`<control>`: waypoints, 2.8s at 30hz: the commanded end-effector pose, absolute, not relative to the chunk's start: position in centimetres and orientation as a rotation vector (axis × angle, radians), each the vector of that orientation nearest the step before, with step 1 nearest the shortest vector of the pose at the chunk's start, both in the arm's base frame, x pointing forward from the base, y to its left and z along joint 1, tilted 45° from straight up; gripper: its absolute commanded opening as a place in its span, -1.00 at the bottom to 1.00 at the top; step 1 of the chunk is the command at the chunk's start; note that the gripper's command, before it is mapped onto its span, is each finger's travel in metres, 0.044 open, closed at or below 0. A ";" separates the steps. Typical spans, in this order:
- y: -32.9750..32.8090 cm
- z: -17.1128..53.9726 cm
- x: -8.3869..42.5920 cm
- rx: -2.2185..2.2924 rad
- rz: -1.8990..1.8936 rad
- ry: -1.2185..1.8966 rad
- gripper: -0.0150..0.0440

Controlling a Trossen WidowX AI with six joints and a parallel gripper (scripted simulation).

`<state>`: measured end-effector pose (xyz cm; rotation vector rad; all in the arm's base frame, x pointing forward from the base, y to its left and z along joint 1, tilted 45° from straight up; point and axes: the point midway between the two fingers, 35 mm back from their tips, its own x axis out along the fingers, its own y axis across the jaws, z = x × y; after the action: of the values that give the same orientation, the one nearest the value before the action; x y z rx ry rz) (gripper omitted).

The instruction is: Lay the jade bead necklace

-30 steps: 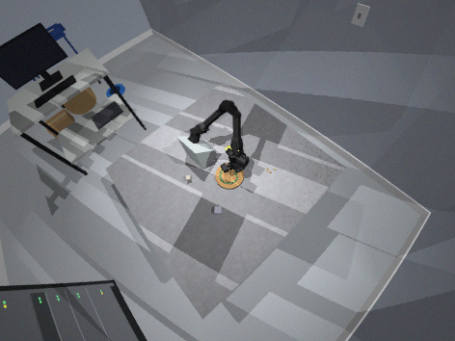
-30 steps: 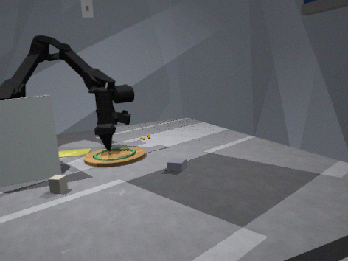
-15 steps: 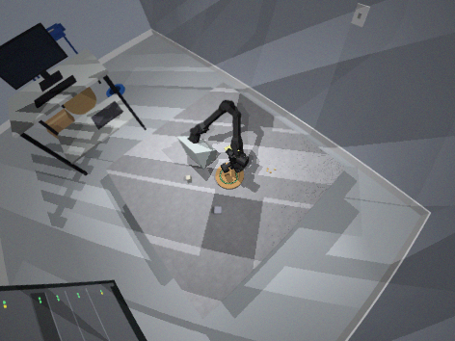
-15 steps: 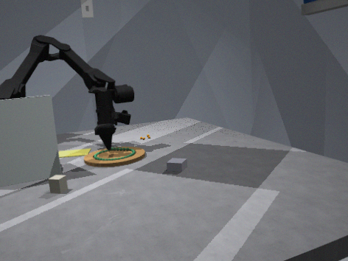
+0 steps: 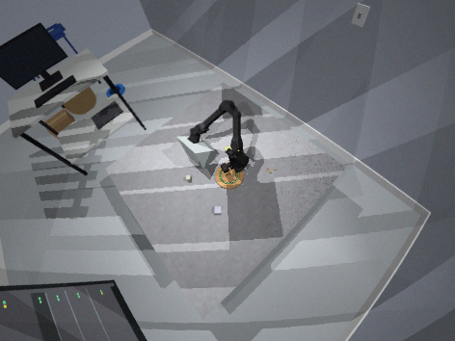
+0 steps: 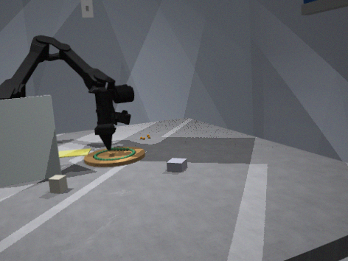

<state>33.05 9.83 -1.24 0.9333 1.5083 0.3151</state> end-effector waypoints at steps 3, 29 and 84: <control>9.8 -1.2 33.1 0.933 0.315 1.508 -0.49; 10.0 -1.3 32.9 0.938 0.307 1.514 -0.49; 7.2 0.2 33.5 1.237 0.010 1.603 -0.08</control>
<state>33.32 6.67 0.66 1.2280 1.6010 0.0160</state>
